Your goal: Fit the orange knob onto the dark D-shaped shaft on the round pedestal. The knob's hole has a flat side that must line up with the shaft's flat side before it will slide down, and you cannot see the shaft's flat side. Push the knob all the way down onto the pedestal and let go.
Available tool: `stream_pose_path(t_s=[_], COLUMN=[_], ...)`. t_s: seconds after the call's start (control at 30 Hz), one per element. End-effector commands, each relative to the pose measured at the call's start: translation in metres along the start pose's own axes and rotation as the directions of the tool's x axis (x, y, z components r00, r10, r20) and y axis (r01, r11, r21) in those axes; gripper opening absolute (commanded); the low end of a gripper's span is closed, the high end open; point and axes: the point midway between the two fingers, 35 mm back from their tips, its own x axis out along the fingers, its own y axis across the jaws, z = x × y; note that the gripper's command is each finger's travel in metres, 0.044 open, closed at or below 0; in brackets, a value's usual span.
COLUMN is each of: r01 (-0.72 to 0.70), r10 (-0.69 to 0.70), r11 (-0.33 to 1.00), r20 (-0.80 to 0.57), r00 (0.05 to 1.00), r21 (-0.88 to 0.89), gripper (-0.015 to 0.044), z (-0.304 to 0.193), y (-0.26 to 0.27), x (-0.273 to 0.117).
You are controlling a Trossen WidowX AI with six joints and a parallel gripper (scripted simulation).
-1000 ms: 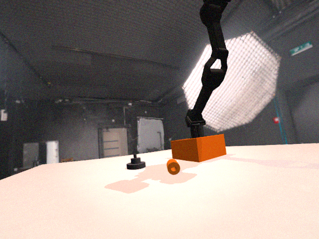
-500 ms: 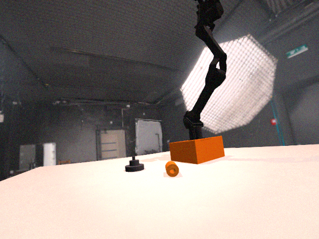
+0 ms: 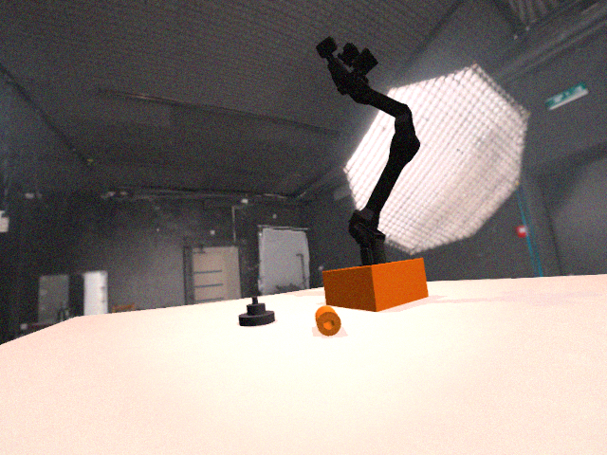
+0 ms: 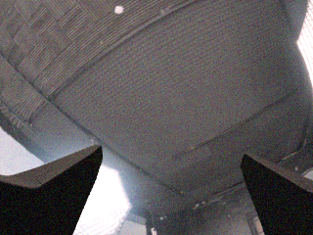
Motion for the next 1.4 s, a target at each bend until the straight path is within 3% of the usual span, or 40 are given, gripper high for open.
stream_pose_path(t_s=[0.0, 0.3, 0.67, 1.03, 1.37], r01=[-0.017, -0.127, -0.344, -0.550, -0.608], r10=[0.025, 0.179, 0.428, 0.569, 0.476], r11=[0.999, 0.983, 0.889, 0.631, 0.229], r20=[-0.191, -0.561, -0.817, -0.809, -0.632], r00=[0.981, 0.808, 0.387, -0.150, -0.611], r21=[0.042, 0.131, 0.303, 0.546, 0.760], gripper=[0.0440, 0.0440, 0.0440, 0.0440, 0.0440], z=[-0.076, -0.233, -0.366, -0.407, -0.373], y=[-0.003, 0.040, 0.142, 0.241, 0.280], x=[0.006, -0.027, -0.145, -0.319, -0.498])
